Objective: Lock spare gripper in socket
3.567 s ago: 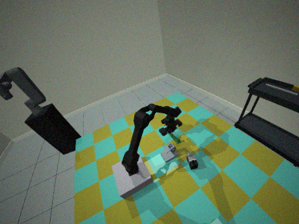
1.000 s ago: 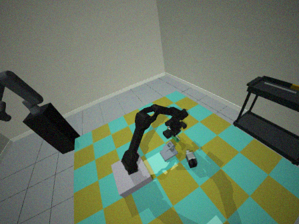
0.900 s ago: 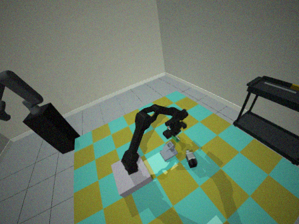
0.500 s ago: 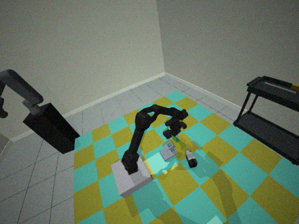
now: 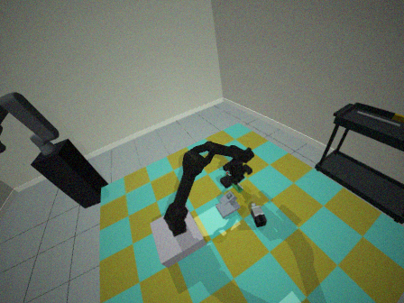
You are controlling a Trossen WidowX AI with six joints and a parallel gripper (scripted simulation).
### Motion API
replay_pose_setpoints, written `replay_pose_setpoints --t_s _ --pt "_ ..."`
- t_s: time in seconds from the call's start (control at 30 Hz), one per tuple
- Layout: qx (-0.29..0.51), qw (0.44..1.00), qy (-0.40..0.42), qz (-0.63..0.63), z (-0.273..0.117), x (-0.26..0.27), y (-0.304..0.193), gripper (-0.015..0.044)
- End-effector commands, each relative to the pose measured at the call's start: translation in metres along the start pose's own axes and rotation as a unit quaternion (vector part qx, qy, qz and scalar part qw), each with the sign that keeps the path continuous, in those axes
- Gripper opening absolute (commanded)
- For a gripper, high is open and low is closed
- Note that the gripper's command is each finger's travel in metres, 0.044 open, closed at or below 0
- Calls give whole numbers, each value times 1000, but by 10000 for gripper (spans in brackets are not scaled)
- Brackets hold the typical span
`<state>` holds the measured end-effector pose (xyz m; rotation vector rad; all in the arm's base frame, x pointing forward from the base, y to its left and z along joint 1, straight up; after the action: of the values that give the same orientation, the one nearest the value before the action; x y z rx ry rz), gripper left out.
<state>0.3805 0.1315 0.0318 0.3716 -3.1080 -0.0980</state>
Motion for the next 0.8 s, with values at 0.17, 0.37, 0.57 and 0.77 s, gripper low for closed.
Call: replay_pose_setpoints --t_s 0.17,0.37,0.57,0.77 --pt "0 1000 1 0 1 0 0 79" --pt "0 1000 1 0 1 0 0 236" --pt "0 1000 2 0 -9 1 1 394" --pt "1 1000 10 1 -24 4 1 440"
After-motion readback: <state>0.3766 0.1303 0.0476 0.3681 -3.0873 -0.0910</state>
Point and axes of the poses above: the point midway between the two fingers, 35 mm back from their tips, its own z axis out along the fingers, its own x axis across the jaws, y = z × x, the point moved 5 cm from there along -z, back along the fingers, and after that the axes turned 4 degrees about -z, right-handed, at the moved point
